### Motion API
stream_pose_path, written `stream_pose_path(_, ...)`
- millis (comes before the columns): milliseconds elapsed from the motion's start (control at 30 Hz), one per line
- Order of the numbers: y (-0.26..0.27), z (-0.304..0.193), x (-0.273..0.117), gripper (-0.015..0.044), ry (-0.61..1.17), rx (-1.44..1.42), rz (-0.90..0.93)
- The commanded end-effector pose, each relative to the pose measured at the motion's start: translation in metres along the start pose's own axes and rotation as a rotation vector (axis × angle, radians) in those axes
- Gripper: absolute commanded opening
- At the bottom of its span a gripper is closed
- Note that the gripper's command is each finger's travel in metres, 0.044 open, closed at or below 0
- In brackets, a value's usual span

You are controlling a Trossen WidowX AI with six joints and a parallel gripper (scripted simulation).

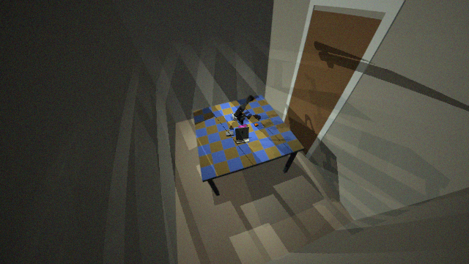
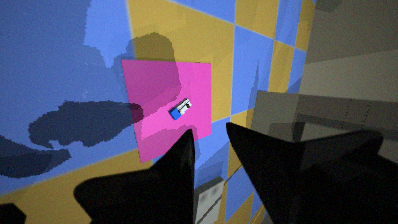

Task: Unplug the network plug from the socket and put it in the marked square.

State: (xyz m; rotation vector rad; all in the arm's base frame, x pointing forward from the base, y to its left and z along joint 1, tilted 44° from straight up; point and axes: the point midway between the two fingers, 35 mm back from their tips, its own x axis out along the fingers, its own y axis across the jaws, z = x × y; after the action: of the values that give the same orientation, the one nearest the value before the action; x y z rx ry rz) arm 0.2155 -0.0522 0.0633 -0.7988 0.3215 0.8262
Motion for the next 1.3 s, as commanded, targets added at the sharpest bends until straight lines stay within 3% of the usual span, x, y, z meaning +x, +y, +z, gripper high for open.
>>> stream_pose_path(0, -0.004, -0.001, -0.004, 0.0156, -0.002, 0.0, 0.0)
stream_pose_path(1267, -0.026, 0.002, -0.044, 0.0156, -0.01, 0.001, -0.005)
